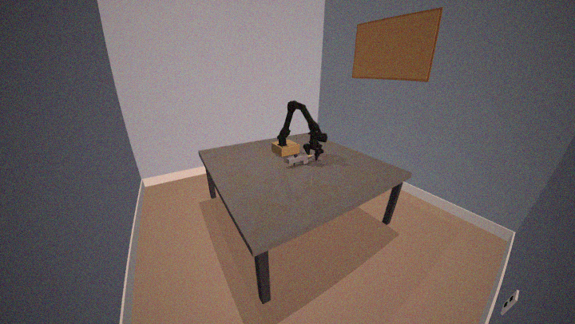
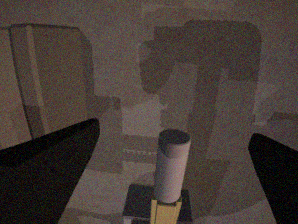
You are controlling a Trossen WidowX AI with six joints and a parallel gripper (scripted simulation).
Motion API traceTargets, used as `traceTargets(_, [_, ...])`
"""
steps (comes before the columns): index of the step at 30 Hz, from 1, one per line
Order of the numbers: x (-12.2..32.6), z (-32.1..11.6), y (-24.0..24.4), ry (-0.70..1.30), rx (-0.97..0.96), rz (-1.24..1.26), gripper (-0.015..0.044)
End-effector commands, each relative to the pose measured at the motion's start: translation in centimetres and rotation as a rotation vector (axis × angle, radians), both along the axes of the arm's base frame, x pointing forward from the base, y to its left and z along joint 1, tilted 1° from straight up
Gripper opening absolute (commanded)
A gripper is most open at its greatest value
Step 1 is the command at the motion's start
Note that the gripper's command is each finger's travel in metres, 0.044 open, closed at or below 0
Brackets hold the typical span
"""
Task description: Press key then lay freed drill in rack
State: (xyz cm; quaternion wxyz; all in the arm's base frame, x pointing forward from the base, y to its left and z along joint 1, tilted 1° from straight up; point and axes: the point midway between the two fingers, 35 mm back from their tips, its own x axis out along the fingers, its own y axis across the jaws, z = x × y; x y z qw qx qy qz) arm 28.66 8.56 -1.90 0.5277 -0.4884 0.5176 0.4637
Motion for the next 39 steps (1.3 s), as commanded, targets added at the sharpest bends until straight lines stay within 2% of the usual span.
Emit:
traceTargets(1, [-0.1,-0.1,-0.2,0.003,-0.001,0.004,0.044])
traceTargets(39, [-0.4,-0.5,-1.2,0.003,-0.002,0.004,0.044])
